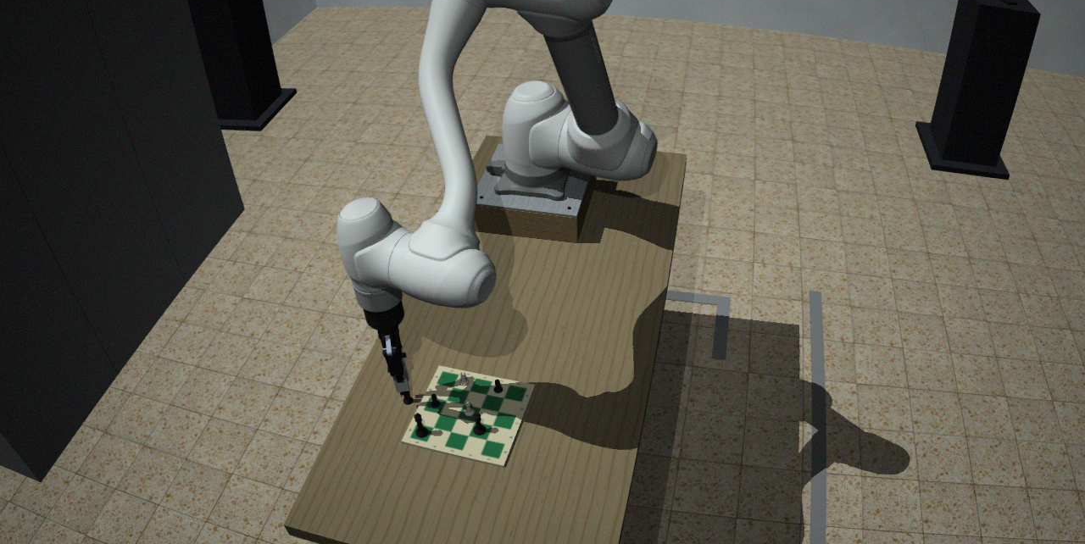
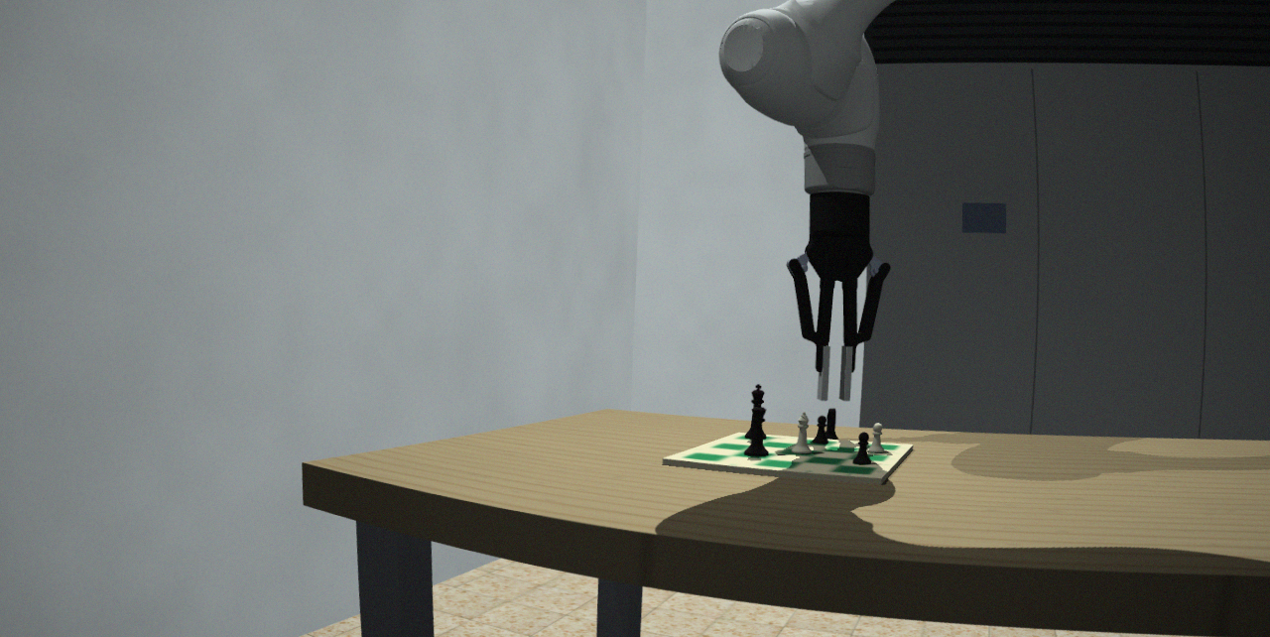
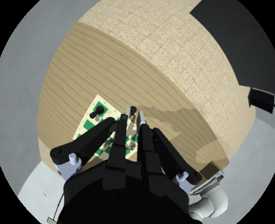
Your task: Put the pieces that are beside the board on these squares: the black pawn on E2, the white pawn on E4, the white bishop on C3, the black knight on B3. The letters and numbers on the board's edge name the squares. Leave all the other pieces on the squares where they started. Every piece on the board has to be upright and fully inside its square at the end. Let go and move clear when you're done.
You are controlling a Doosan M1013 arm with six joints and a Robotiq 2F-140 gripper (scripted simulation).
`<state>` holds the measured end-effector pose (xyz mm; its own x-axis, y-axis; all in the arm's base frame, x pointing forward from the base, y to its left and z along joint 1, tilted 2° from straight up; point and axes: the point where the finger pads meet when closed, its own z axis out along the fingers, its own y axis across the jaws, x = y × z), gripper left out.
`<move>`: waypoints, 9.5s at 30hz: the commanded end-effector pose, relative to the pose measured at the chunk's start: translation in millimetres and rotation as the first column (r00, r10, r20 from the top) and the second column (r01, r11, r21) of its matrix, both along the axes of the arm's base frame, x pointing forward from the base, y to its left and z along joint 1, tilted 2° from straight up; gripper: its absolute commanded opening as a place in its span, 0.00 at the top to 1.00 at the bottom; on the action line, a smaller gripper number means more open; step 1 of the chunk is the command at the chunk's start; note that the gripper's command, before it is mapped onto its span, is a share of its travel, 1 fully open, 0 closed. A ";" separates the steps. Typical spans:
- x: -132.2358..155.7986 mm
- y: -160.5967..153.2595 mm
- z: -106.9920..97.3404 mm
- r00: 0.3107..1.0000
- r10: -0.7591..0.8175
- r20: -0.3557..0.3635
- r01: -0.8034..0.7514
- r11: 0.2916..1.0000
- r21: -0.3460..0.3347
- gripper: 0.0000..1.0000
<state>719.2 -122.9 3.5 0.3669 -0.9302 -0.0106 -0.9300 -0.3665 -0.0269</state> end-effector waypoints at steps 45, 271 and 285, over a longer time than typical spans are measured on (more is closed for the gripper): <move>0.5 3.2 -2.3 1.000 0.003 0.003 -0.003 1.000 -0.002 0.78; 48.1 141.2 51.3 0.904 -0.426 -0.007 0.427 0.904 0.007 1.00; 49.5 142.3 -4.1 0.904 -0.426 -0.007 0.427 0.904 0.007 1.00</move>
<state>768.4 15.7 13.9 -0.0690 -0.9974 -0.0209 -0.9974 0.0694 -0.0196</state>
